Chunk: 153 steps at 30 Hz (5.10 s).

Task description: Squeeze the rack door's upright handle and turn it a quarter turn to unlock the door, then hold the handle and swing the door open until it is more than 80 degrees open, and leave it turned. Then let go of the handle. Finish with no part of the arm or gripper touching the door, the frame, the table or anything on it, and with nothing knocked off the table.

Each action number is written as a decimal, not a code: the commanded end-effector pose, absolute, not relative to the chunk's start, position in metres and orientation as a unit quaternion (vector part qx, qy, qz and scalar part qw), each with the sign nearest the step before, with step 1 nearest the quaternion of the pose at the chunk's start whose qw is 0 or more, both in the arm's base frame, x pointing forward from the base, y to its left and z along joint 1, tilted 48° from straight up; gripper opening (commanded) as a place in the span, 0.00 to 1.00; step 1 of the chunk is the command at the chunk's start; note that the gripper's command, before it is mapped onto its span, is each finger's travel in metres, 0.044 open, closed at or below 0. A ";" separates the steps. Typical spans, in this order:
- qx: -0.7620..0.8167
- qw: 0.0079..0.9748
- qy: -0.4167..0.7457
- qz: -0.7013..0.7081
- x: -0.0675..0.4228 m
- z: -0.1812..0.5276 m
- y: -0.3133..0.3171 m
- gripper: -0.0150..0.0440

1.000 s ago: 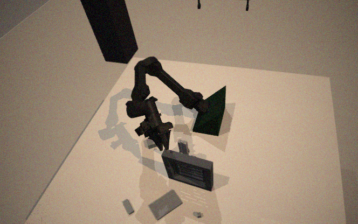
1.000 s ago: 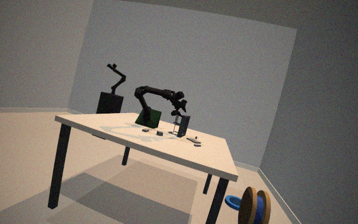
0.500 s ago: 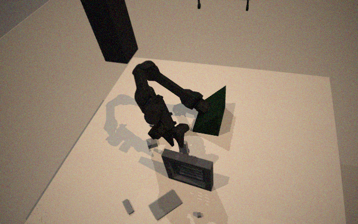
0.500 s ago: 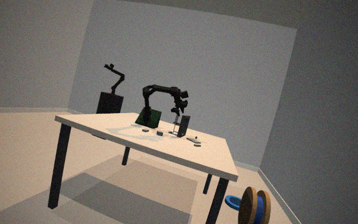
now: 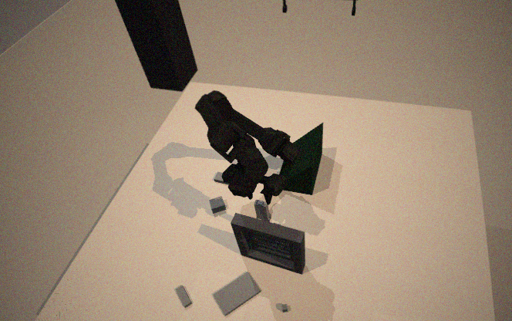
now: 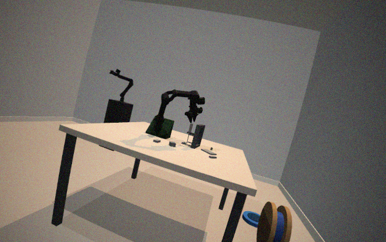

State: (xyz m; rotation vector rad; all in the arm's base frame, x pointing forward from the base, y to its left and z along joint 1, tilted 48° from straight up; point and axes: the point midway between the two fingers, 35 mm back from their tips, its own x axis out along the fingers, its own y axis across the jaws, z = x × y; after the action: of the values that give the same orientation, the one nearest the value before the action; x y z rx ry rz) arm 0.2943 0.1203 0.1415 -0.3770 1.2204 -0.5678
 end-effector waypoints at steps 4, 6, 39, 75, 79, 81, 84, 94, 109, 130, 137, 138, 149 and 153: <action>-0.221 0.753 0.552 -0.281 0.290 0.146 0.130 0.75; -0.221 0.753 0.552 -0.281 0.290 0.146 0.130 0.75; -0.263 0.691 0.606 -0.295 0.299 0.110 0.093 0.75; -0.272 0.670 0.623 -0.299 0.300 0.099 0.080 0.29; -0.216 0.690 0.596 -0.349 0.300 0.099 0.081 0.29; -0.182 0.700 0.578 -0.378 0.300 0.099 0.081 0.29; -0.129 0.711 0.549 -0.420 0.300 0.099 0.081 0.29; 0.049 0.721 0.430 -0.541 0.300 0.099 0.081 0.29; 0.305 0.655 0.205 -0.660 0.300 0.099 0.080 0.29; 0.390 0.608 0.115 -0.682 0.300 0.099 0.080 0.47; 0.390 0.608 0.115 -0.682 0.300 0.099 0.080 0.75; 0.388 0.610 0.118 -0.681 0.300 0.099 0.080 0.75; 0.222 0.688 0.287 -0.629 0.299 0.098 0.081 0.75; 0.153 0.706 0.348 -0.597 0.299 0.098 0.081 0.75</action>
State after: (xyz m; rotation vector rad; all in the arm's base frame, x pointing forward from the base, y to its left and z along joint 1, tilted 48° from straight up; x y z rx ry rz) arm 0.3001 0.0805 0.0990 0.4488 0.6778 -1.3851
